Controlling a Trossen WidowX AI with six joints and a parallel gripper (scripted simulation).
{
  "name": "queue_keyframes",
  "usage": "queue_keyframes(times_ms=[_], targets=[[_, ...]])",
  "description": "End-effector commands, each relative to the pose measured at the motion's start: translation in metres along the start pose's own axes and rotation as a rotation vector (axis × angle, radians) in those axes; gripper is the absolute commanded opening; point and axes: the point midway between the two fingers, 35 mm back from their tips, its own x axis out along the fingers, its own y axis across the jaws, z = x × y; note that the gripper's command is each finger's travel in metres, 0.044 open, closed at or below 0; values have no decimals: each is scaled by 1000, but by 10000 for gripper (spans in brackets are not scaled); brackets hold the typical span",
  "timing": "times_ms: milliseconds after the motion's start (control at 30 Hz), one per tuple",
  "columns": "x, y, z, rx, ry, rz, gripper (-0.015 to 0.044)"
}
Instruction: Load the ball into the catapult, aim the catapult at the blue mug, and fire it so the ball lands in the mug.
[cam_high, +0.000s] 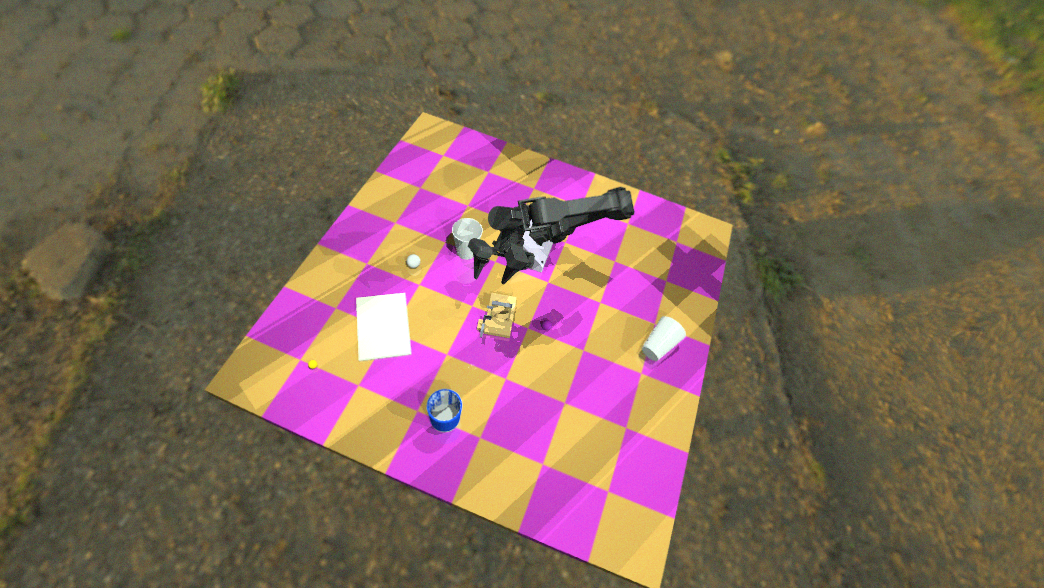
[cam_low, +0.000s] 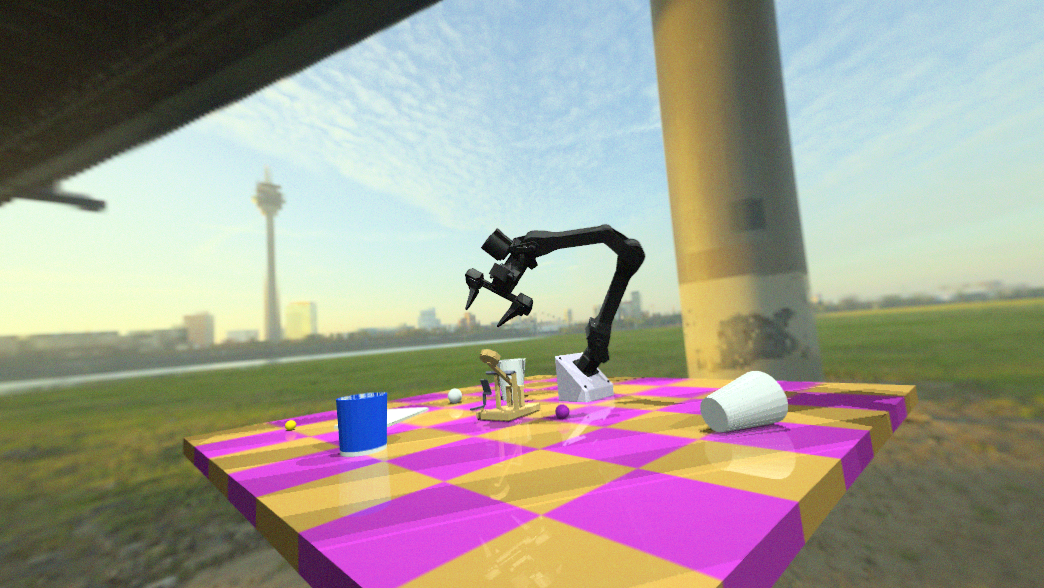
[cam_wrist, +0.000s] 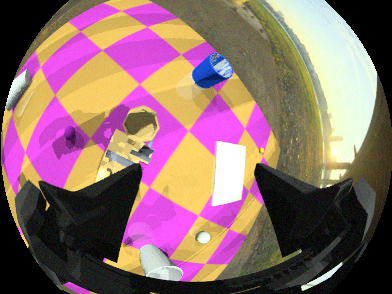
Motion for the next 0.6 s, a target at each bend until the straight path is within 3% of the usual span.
queue_keyframes(times_ms=[0,567], targets=[[13,8,0,74,51,70,440],[57,58,-5,415,376,366,440]])
